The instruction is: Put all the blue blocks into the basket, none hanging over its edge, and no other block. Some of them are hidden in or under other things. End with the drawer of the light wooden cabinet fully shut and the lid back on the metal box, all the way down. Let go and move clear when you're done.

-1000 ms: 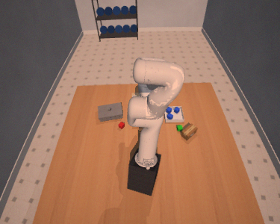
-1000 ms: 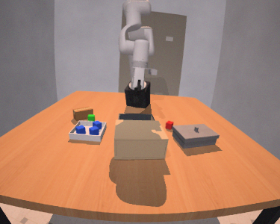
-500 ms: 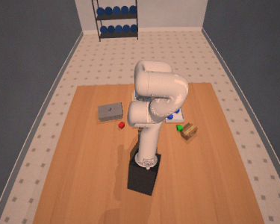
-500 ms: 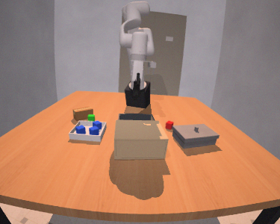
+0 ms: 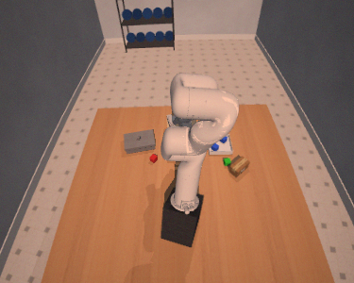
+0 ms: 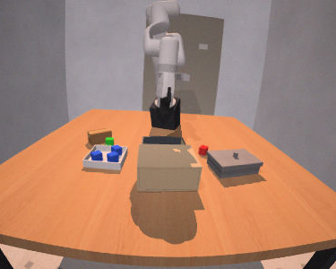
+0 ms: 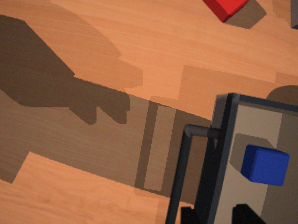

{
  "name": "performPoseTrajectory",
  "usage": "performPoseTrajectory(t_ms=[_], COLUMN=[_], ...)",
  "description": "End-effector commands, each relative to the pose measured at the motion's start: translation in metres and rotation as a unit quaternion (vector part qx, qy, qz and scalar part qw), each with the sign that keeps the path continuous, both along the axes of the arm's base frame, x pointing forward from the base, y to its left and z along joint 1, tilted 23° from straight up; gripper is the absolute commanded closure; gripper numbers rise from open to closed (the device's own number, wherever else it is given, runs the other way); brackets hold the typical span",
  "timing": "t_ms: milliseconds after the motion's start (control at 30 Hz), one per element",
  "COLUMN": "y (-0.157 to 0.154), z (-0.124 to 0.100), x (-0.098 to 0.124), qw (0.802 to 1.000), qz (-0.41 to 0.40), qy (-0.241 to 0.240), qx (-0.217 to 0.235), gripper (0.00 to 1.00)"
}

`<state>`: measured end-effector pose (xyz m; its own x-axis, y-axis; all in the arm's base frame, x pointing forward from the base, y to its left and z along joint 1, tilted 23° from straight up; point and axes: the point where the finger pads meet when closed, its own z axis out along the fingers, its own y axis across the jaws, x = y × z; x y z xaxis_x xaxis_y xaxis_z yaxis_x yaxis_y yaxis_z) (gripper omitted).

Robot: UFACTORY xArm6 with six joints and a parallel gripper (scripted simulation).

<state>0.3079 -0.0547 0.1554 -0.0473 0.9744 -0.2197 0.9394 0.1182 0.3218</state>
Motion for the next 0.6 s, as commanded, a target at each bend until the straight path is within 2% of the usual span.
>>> performPoseTrajectory(t_ms=[0,167,233,267,400,567], y=[0.003,0.009,0.009,0.010,0.015,0.018], z=[0.009,0.017,0.017,0.019,0.022,0.023], x=[0.020,0.045,0.045,0.050,0.066,0.076], qw=[0.990,0.965,0.965,0.943,0.911,0.854], qz=[0.129,0.241,0.241,0.305,0.377,0.477], qy=[0.026,0.046,0.046,0.058,0.071,0.092], qx=[-0.044,-0.091,-0.091,-0.116,-0.148,-0.186], gripper=[0.76,0.76,0.76,0.76,0.76,0.76])
